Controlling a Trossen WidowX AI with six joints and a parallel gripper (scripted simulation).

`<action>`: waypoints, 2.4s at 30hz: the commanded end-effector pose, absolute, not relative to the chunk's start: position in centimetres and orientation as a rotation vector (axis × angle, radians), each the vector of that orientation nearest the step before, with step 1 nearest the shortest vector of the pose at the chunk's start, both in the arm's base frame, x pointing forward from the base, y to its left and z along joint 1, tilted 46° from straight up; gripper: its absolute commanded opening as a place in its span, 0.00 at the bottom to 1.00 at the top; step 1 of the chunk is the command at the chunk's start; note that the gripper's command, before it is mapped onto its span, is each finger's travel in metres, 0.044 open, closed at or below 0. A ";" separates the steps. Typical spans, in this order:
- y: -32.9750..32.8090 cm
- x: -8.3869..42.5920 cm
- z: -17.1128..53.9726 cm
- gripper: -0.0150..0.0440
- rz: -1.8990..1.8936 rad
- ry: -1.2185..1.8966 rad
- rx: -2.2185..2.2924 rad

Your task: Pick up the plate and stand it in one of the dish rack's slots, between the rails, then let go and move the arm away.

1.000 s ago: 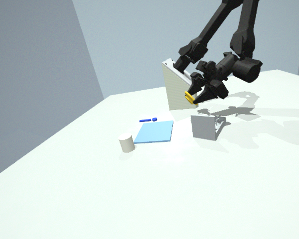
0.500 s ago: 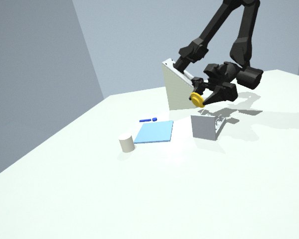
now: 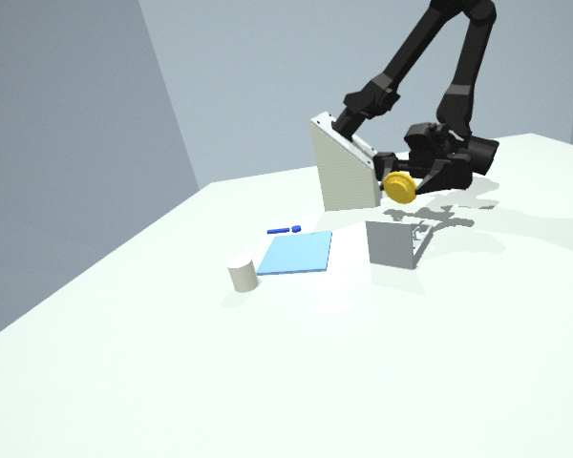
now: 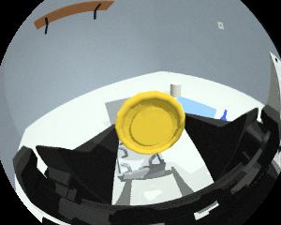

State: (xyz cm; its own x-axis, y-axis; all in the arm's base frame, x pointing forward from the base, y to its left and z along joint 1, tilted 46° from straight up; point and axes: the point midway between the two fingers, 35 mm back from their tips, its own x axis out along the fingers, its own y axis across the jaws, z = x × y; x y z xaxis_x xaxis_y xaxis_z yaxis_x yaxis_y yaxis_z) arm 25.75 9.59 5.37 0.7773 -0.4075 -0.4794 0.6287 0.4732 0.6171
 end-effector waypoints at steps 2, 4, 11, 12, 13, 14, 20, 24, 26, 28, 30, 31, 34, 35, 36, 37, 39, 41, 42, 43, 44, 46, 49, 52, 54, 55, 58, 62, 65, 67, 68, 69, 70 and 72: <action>10.3 25.1 6.1 0.25 -0.584 0.189 0.858; 10.6 24.8 6.5 0.25 -0.558 0.153 0.858; 11.0 24.4 7.0 0.25 -0.525 0.107 0.860; 11.0 24.4 7.0 0.25 -0.525 0.107 0.860; 11.0 24.4 7.0 0.25 -0.525 0.107 0.860; 11.0 24.4 7.0 0.25 -0.525 0.107 0.860; 11.5 24.9 6.4 0.25 -0.526 0.110 0.860; 12.0 25.5 5.6 0.25 -0.526 0.112 0.860; 12.1 25.8 5.3 0.25 -0.526 0.112 0.861; 12.2 26.2 5.0 0.25 -0.525 0.111 0.864; 12.3 26.6 4.7 0.25 -0.524 0.109 0.866; 12.3 26.7 4.6 0.25 -0.524 0.108 0.867; 12.4 26.9 4.5 0.25 -0.523 0.107 0.868; 12.4 26.9 4.5 0.25 -0.523 0.107 0.868; 12.3 26.9 4.5 0.25 -0.523 0.107 0.869; 12.3 27.0 4.4 0.25 -0.523 0.107 0.869; 12.1 27.4 4.3 0.25 -0.523 0.107 0.872; 11.9 27.8 4.2 0.25 -0.523 0.105 0.873; 11.8 27.9 4.2 0.25 -0.522 0.105 0.874; 11.8 27.9 4.2 0.25 -0.522 0.104 0.874; 11.8 27.9 4.2 0.25 -0.522 0.104 0.874; 11.7 28.0 4.2 0.25 -0.522 0.104 0.875; 11.4 28.5 4.0 0.25 -0.522 0.102 0.880; 11.2 28.9 3.8 0.25 -0.521 0.099 0.884; 11.2 28.9 3.8 0.25 -0.521 0.099 0.884; 11.3 29.0 3.7 0.25 -0.521 0.098 0.885; 12.4 29.2 2.7 0.25 -0.520 0.095 0.893; 12.4 29.2 2.6 0.25 -0.519 0.096 0.894; 12.3 29.2 3.0 0.25 -0.515 0.102 0.893; 12.3 29.2 3.0 0.25 -0.515 0.102 0.893; 12.3 29.2 3.0 0.25 -0.515 0.102 0.893; 12.3 29.2 3.0 0.25 -0.515 0.102 0.893; 12.3 29.2 3.0 0.25 -0.515 0.102 0.893; 12.3 29.2 3.0 0.25 -0.515 0.102 0.893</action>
State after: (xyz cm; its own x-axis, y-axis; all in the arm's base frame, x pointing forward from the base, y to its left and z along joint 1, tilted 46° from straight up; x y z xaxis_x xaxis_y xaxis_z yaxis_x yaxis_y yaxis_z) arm 29.17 12.26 2.87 0.8734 -0.3874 -0.2951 0.4703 0.5136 0.7177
